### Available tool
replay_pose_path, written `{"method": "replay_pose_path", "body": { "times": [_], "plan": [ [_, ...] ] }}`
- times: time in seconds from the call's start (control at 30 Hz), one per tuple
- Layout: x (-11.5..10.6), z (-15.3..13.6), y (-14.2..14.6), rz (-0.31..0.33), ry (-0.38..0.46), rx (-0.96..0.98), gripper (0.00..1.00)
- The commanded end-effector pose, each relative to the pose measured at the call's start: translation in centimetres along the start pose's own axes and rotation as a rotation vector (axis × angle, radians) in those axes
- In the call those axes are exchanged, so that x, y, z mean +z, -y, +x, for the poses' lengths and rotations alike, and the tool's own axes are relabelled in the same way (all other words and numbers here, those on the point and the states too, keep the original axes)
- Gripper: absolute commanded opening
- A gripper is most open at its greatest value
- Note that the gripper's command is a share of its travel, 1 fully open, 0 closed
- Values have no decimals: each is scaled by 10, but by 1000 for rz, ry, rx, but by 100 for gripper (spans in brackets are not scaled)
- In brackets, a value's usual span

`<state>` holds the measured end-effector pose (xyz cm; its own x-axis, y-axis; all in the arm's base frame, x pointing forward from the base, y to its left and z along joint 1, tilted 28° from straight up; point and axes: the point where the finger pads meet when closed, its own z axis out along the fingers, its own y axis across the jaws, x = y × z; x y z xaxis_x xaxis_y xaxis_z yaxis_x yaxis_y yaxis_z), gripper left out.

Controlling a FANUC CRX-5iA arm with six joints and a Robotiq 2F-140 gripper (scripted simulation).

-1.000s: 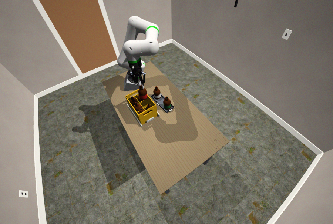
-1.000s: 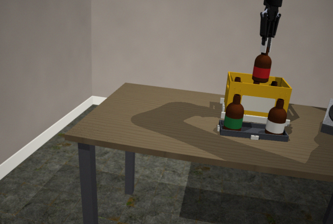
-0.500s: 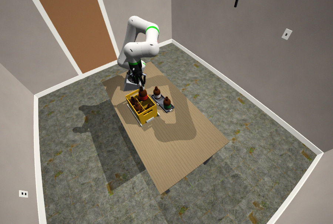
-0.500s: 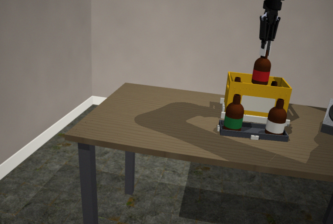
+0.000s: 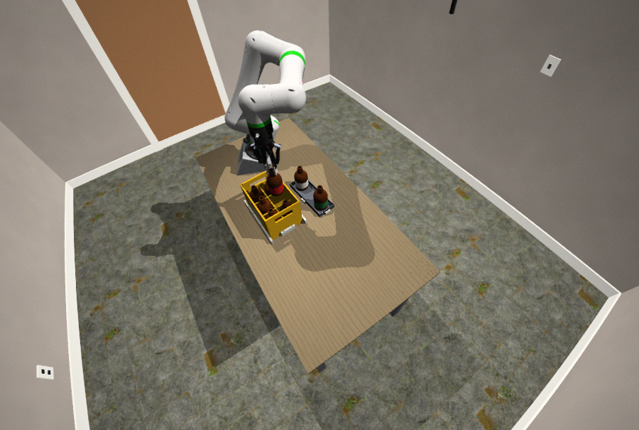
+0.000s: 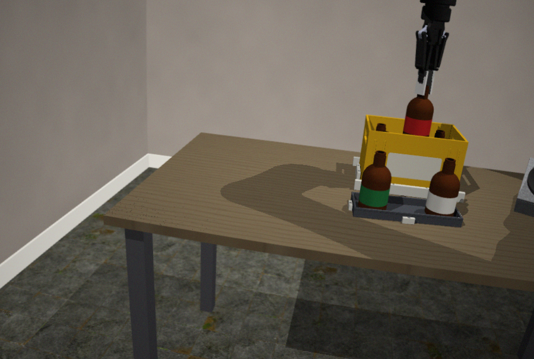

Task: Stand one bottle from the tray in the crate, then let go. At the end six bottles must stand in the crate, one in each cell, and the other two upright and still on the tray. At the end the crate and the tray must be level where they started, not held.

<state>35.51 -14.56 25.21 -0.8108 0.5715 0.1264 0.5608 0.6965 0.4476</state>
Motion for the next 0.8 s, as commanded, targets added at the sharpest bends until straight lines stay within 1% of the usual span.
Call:
{"method": "replay_pose_path", "body": {
  "times": [0.0,0.77],
  "plan": [
    [1,0,0,0,0,0,0],
    [4,0,0,0,0,0,0]
  ]
}}
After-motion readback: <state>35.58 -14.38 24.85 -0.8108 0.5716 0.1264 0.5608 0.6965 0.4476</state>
